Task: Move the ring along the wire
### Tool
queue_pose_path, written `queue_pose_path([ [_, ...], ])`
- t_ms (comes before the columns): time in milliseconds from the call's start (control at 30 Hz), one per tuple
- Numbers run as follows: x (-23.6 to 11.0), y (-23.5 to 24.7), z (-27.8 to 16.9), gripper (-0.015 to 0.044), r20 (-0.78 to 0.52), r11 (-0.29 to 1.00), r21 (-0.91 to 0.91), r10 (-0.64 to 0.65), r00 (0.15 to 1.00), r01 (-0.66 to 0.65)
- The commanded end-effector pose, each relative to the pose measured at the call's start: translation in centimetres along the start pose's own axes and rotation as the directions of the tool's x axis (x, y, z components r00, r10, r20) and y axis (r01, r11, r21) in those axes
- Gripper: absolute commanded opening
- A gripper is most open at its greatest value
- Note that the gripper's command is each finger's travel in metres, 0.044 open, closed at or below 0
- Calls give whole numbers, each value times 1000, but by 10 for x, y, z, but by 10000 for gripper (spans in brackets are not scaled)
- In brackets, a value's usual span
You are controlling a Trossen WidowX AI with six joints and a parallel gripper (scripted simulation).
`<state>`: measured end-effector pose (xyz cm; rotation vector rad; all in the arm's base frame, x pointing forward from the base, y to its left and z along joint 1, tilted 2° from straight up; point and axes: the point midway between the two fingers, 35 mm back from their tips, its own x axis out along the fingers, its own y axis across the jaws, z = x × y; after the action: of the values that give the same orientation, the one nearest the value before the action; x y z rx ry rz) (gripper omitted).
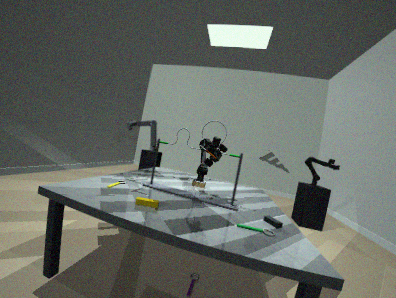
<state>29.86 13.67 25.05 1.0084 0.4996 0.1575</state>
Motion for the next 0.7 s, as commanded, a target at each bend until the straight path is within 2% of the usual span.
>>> queue_pose_path([
  [0,-2,14,2,-150,-3,998,52,42,999,-42],
  [667,-9,44,7,-150,-9,964,229,144,990,-138],
])
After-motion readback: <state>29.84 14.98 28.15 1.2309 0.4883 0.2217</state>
